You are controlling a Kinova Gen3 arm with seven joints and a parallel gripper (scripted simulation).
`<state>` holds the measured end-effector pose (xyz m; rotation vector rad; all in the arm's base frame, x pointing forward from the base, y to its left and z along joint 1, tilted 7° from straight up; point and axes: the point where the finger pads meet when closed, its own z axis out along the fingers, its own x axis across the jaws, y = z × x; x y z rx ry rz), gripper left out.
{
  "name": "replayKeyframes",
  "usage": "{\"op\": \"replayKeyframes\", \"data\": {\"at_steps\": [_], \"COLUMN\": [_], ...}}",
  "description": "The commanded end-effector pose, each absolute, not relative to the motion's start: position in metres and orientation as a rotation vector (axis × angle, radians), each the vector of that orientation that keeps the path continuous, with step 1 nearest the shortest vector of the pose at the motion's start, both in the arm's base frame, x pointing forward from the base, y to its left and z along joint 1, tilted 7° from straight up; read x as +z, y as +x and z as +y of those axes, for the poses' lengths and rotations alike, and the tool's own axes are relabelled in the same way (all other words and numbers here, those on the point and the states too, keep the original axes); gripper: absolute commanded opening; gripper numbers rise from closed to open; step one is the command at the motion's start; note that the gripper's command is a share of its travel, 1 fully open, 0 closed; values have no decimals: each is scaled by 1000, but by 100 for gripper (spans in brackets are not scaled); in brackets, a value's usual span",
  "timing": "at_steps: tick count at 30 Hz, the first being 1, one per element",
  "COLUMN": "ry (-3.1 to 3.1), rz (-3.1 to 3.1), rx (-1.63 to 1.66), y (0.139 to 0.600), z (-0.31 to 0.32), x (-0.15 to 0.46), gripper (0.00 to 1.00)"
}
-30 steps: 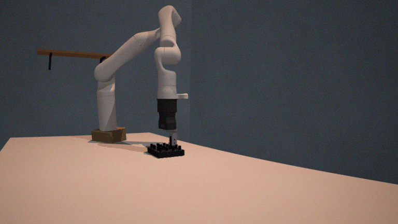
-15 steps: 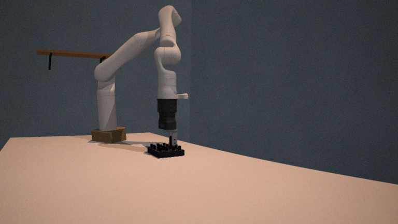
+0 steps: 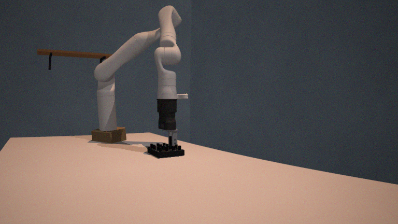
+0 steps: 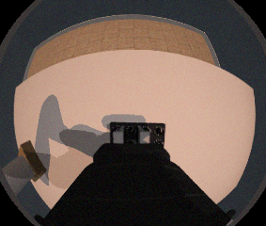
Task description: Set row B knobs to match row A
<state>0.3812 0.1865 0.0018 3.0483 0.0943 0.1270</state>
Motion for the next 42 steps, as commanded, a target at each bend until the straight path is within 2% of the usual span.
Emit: {"op": "replayKeyframes", "data": {"at_steps": [1, 26, 42], "ry": [3050, 3050, 3050], "rz": [74, 74, 74], "rx": [126, 127, 127], "y": [380, 378, 378], "z": [186, 189, 189], "x": [1, 38, 39], "gripper": [46, 46, 46]}}
